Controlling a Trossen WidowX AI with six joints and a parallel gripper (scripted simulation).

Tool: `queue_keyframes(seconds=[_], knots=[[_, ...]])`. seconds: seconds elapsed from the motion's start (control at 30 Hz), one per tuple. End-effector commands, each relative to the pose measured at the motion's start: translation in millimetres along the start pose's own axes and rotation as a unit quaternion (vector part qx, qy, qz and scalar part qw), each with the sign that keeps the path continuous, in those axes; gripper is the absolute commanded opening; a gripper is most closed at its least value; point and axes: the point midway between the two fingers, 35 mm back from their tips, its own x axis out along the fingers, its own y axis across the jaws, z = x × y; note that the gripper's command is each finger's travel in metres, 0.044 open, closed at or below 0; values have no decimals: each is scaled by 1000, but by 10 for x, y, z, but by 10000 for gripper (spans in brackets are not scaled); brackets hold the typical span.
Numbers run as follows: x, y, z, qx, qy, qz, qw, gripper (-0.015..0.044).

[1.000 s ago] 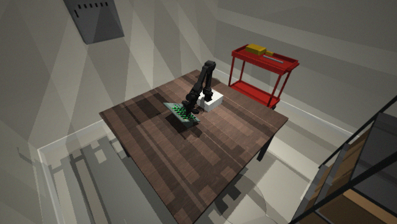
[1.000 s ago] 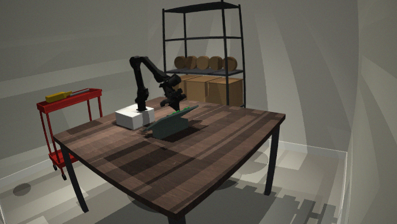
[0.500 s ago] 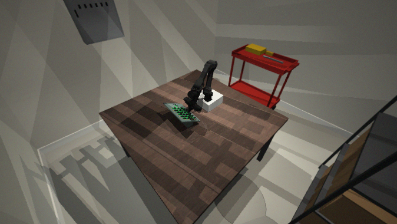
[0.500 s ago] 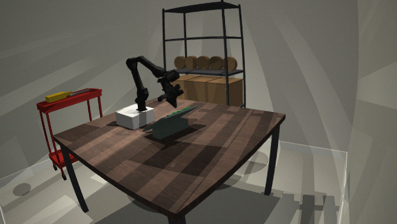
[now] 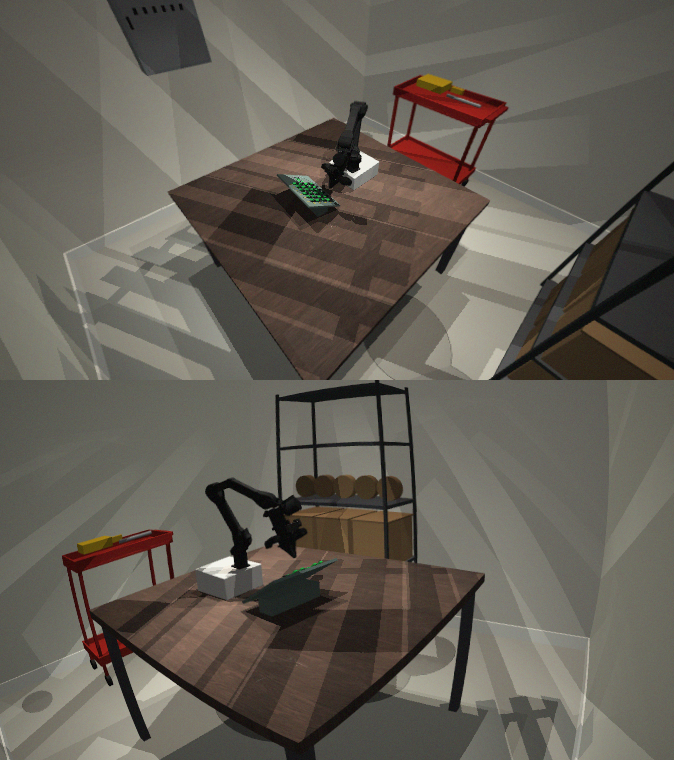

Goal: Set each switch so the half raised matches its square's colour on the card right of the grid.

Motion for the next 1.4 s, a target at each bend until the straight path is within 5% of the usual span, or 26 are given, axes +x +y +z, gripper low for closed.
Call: queue_keyframes(seconds=[0.0, 0.33, 1.37], knots=[[3, 67, -364, -1, -1, -2, 1000, 0], [356, 67, -387, -1, -15, -2, 1000, 0], [595, 65, -386, -1, -16, -3, 1000, 0]])
